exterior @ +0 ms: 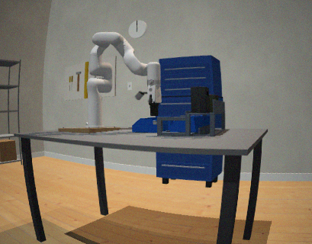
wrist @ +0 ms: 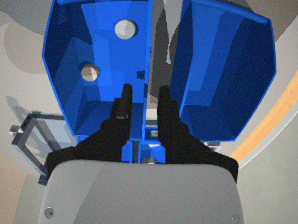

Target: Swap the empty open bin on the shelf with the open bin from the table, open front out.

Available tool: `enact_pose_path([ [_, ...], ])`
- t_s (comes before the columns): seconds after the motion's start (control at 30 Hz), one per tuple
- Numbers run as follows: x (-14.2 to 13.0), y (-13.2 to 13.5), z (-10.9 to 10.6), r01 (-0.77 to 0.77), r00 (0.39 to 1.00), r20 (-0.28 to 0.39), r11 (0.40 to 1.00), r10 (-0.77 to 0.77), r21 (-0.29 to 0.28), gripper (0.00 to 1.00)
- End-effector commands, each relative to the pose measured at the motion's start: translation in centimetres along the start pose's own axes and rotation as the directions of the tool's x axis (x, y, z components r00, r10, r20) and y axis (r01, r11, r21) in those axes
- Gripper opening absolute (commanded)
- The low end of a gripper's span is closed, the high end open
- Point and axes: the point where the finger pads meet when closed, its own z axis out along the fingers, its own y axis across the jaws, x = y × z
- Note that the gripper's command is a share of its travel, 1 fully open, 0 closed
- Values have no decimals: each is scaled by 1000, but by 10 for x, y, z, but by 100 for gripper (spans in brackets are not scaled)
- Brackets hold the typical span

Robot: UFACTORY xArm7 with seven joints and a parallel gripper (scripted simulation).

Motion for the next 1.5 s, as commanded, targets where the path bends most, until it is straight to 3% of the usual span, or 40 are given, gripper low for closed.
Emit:
enact_pose_path([
  [0.0,-1,0,-1,0,1000,4,1000,0,0,26],
  [0.73,-1,0,8,0,1000,4,1000,0,0,26],
  [1.47,-2,0,35,0,1000,4,1000,0,0,26],
])
